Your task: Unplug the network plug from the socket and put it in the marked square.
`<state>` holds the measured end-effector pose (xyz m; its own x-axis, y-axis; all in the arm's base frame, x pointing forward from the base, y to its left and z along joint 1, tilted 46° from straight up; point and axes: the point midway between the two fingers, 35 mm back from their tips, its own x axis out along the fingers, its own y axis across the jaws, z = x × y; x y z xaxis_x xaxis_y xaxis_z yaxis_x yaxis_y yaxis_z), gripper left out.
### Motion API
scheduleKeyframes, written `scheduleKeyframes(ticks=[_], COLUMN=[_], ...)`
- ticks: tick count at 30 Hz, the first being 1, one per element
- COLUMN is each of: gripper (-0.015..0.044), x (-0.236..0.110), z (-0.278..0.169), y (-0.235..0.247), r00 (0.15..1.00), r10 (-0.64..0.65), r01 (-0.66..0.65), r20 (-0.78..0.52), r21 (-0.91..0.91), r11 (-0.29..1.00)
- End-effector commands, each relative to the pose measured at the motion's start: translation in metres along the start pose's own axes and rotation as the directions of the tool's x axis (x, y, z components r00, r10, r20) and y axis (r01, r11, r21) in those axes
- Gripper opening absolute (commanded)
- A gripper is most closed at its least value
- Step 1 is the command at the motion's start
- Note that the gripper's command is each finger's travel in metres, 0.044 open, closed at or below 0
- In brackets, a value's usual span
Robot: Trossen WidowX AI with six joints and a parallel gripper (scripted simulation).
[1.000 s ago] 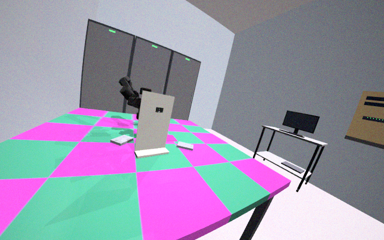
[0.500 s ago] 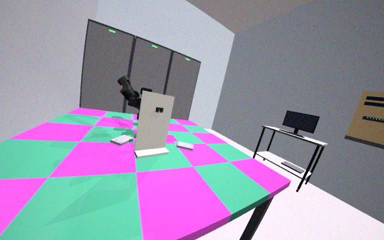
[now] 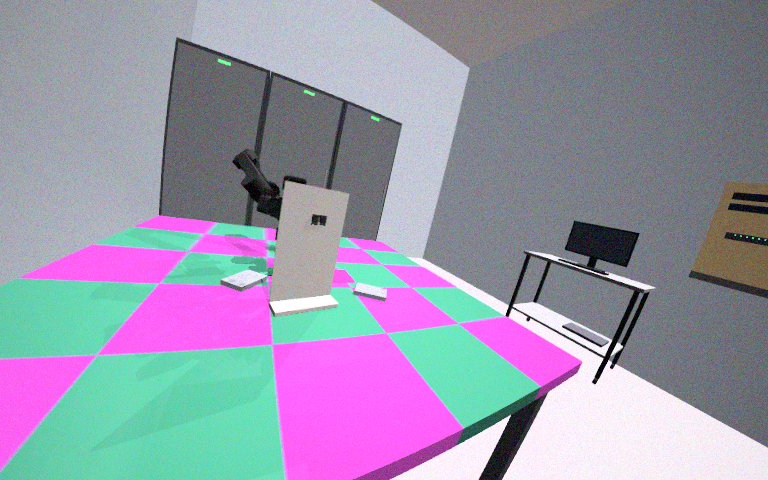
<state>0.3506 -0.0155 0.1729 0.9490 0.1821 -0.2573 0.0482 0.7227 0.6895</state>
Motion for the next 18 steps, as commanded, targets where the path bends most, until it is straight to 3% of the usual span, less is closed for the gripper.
scheduleKeyframes(ticks=[1,18], gripper=[0.0156,0.0143], x=[0.004,0.019], z=[0.003,0.005], y=[0.001,0.0], r00=[1.0,1.0], r10=[0.001,0.001], r01=[-0.001,-0.001], r20=[0.006,0.006], r21=[0.003,0.003], r11=[1.0,1.0])
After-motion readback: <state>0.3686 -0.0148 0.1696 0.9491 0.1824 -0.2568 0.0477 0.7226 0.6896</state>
